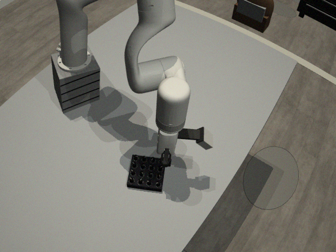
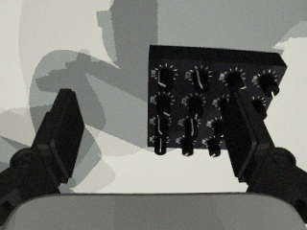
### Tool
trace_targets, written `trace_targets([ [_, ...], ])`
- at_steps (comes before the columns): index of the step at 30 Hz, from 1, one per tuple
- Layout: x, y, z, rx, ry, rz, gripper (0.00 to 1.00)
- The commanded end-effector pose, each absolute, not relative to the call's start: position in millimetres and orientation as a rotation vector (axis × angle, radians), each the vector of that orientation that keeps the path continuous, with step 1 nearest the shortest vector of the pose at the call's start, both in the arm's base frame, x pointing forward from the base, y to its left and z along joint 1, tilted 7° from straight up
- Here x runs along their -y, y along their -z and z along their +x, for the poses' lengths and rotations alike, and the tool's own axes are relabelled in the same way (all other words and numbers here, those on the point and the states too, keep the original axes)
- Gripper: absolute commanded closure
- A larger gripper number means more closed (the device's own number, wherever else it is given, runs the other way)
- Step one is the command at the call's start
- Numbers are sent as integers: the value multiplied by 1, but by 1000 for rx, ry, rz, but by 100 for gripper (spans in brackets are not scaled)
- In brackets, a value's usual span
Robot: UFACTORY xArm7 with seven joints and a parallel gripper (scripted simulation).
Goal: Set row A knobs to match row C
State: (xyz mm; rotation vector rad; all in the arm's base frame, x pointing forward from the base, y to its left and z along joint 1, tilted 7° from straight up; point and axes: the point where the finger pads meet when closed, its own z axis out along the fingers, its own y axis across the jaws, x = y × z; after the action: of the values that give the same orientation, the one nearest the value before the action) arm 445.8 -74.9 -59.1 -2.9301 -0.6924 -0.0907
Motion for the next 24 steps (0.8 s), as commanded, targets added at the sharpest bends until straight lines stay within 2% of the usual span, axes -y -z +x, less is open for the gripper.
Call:
trace_targets([
  [1,75,58,448,696,98,-2930,0],
  [13,133,64,424,668,131,-2971,0],
  [24,137,65,423,666,133,-2974,0],
])
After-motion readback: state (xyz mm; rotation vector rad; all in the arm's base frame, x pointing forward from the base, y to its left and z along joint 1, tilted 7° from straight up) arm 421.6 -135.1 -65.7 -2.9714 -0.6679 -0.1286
